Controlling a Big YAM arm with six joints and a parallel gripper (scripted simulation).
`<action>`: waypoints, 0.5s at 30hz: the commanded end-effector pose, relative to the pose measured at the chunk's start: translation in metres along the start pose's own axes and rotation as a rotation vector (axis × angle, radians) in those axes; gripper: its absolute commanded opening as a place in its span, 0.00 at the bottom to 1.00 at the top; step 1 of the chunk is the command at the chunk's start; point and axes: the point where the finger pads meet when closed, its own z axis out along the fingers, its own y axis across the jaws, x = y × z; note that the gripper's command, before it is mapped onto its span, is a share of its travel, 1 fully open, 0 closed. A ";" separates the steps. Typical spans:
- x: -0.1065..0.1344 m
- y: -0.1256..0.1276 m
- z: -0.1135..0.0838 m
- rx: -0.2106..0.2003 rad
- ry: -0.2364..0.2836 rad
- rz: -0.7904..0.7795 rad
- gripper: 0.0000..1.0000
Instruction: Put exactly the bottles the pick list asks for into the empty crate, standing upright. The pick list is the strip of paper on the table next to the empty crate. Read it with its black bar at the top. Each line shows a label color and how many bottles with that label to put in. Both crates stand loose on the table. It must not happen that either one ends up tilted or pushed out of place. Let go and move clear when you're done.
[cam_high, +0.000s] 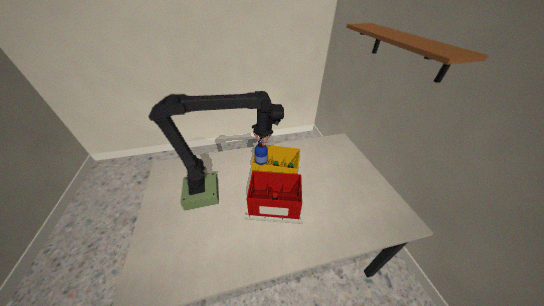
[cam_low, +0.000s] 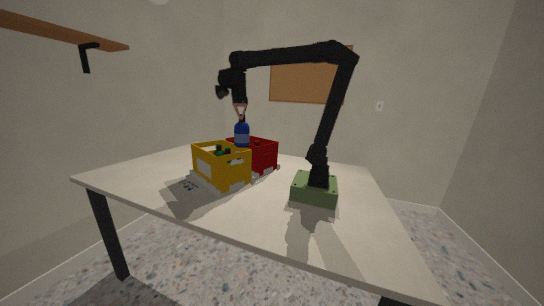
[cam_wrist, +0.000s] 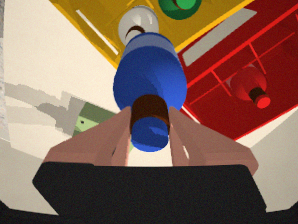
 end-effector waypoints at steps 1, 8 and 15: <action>-0.027 -0.003 -0.047 0.055 -0.097 0.015 0.00; -0.034 0.004 -0.047 0.054 -0.098 0.015 0.00; -0.043 0.015 -0.048 0.052 -0.101 0.015 0.00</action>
